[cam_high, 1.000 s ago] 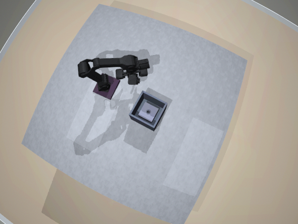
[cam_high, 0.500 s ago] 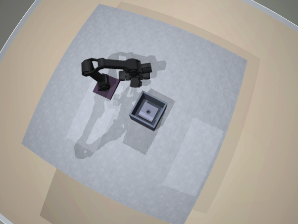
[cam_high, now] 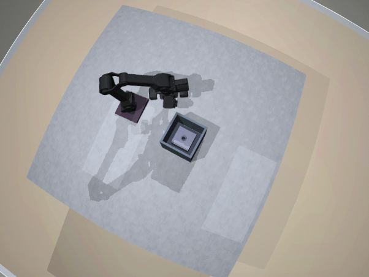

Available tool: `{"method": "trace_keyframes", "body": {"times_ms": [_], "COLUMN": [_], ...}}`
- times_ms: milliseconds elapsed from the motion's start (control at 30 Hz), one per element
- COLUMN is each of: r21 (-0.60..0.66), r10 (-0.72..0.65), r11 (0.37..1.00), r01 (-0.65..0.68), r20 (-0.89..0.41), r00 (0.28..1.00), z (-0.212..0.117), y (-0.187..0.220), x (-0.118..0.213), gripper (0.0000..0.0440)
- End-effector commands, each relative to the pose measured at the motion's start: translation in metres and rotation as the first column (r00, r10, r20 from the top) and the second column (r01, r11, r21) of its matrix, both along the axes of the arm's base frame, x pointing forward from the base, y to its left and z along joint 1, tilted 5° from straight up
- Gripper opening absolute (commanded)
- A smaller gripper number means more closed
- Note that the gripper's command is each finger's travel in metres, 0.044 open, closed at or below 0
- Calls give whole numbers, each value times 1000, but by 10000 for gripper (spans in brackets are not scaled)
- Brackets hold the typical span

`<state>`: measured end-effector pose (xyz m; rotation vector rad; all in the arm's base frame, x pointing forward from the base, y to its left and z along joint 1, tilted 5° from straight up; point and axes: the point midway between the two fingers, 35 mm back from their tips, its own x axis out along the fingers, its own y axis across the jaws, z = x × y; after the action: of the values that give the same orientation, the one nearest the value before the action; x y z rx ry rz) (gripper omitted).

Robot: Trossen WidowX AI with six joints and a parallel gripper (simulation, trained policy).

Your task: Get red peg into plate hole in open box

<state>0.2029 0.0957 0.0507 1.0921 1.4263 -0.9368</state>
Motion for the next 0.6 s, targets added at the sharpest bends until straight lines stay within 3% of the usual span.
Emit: {"method": "trace_keyframes", "body": {"times_ms": [0,567], "r21": [36,78], "r10": [-11,-25], "r11": [999,997], "r01": [9,8], "r20": [38,221], "r00": [999,975], "z": [14,89], "y": [2,-16], "x": [5,27], "gripper": [0,0]}}
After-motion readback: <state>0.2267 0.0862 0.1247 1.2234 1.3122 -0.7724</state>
